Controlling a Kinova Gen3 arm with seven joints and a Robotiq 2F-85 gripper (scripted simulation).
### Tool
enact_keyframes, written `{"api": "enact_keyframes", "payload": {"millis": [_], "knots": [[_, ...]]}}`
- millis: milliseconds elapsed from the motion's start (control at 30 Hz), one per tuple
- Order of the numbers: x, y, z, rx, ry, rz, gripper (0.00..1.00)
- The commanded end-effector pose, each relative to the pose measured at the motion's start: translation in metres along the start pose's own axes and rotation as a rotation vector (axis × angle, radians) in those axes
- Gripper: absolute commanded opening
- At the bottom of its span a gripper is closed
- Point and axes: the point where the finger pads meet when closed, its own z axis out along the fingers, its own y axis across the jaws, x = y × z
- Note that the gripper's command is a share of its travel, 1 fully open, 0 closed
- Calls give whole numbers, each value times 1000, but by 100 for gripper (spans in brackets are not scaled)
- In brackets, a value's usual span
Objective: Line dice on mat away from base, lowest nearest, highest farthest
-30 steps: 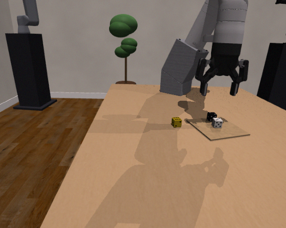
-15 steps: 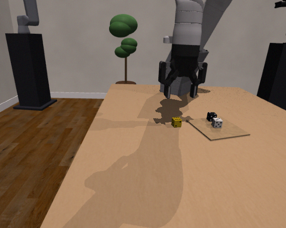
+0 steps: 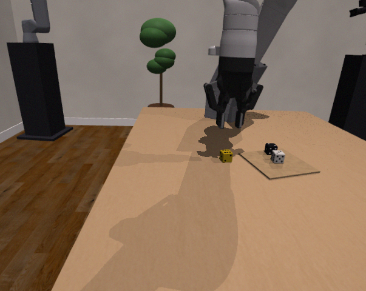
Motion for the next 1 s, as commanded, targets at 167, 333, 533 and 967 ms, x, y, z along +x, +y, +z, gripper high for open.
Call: {"api": "enact_keyframes", "payload": {"millis": [167, 333, 533, 967], "knots": [[0, -1, -1, 1, -1, 0, 41], [0, -1, -1, 1, -1, 0, 41], [0, -1, -1, 1, -1, 0, 41], [0, -1, 3, 1, -1, 0, 41]]}}
